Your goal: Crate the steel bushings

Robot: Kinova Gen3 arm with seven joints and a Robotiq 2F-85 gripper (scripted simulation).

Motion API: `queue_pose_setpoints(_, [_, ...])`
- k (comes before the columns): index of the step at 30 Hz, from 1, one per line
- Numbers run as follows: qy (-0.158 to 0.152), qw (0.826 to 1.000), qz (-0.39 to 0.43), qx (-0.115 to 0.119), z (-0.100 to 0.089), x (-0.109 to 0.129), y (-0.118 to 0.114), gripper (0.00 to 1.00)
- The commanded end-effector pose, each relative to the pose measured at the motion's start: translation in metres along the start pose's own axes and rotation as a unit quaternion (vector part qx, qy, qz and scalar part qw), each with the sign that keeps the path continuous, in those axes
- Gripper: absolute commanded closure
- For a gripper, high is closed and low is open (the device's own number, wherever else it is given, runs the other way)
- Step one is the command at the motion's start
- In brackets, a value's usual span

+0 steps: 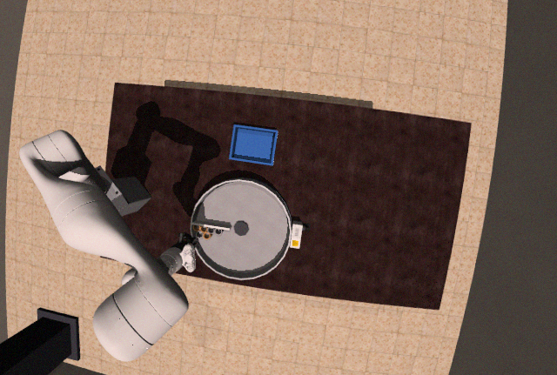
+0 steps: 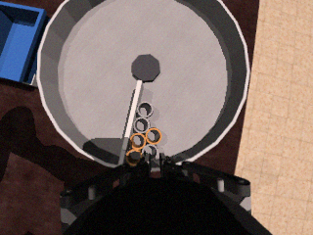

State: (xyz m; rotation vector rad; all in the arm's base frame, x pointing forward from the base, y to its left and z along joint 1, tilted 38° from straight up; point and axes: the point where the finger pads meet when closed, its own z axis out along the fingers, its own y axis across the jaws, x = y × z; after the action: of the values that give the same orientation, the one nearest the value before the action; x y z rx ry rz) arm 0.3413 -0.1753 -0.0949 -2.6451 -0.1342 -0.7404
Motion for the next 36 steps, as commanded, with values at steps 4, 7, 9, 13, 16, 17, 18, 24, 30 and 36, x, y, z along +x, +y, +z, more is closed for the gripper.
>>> queue_pose_setpoints(4, [-0.002, 1.000, -0.003, -0.001, 0.014, -0.001, 0.002, 0.86])
queue_pose_setpoints(7, [-0.002, 1.000, -0.003, -0.001, 0.014, -0.001, 0.002, 0.86])
queue_pose_setpoints(9, [-0.002, 1.000, -0.003, -0.001, 0.014, -0.001, 0.002, 0.86])
queue_pose_setpoints(13, [-0.002, 1.000, -0.003, -0.001, 0.014, -0.001, 0.002, 0.86])
queue_pose_setpoints(16, [0.000, 1.000, 0.000, 0.000, 0.015, 0.000, 0.000, 0.86])
queue_pose_setpoints(17, [0.000, 1.000, 0.000, 0.000, 0.018, 0.000, 0.000, 0.86])
queue_pose_setpoints(18, [0.000, 1.000, -0.001, 0.000, 0.022, 0.000, 0.000, 0.86])
queue_pose_setpoints(24, [-0.001, 1.000, -0.001, -0.001, 0.028, -0.001, 0.001, 0.86])
queue_pose_setpoints(30, [-0.001, 1.000, -0.001, -0.001, 0.028, -0.001, 0.001, 0.86])
queue_pose_setpoints(36, [-0.002, 1.000, -0.003, -0.002, 0.029, -0.001, 0.002, 0.86])
